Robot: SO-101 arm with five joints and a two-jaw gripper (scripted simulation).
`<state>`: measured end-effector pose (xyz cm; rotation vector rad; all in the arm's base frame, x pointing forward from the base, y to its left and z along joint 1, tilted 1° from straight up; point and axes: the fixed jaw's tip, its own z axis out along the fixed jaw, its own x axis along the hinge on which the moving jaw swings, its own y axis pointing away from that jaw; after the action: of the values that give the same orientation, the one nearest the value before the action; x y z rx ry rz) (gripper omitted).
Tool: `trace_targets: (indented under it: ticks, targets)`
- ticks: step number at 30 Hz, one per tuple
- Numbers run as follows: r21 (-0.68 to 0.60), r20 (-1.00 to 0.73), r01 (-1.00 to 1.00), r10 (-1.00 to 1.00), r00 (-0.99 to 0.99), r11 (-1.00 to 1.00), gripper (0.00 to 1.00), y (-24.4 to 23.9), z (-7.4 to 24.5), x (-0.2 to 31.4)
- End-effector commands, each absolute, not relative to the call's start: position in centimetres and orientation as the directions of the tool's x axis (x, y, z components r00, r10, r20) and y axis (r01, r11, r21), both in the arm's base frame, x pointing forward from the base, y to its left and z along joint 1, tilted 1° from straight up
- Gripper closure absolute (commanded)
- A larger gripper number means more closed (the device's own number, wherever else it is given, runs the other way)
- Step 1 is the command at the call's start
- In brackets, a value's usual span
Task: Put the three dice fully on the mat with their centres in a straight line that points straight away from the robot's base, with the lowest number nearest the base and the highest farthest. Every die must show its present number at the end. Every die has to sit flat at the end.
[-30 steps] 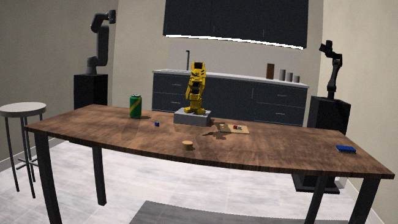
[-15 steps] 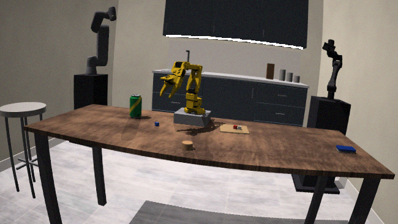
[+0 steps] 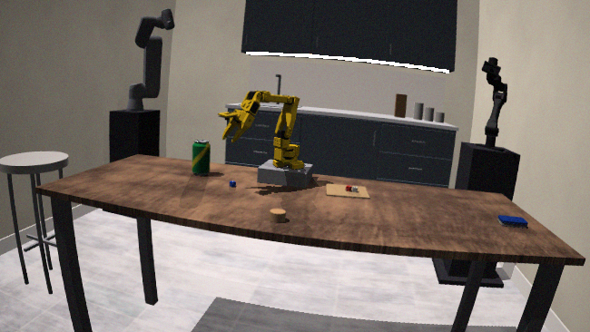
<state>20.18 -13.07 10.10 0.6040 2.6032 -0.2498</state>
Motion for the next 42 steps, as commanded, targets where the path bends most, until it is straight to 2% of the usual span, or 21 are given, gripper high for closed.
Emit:
trace_targets:
  ticks: [1,20,42]
  targets:
    - [-0.079,-0.466,0.475,0.389,-0.795,0.876,0.75,-13.8,9.9,19.6]
    - [-0.080,-0.450,0.502,0.418,-0.789,0.861,0.75,-14.5,9.5,18.9]
    - [-0.002,-0.010,0.487,0.487,-0.873,0.873,0.75,-12.5,0.4,16.4]
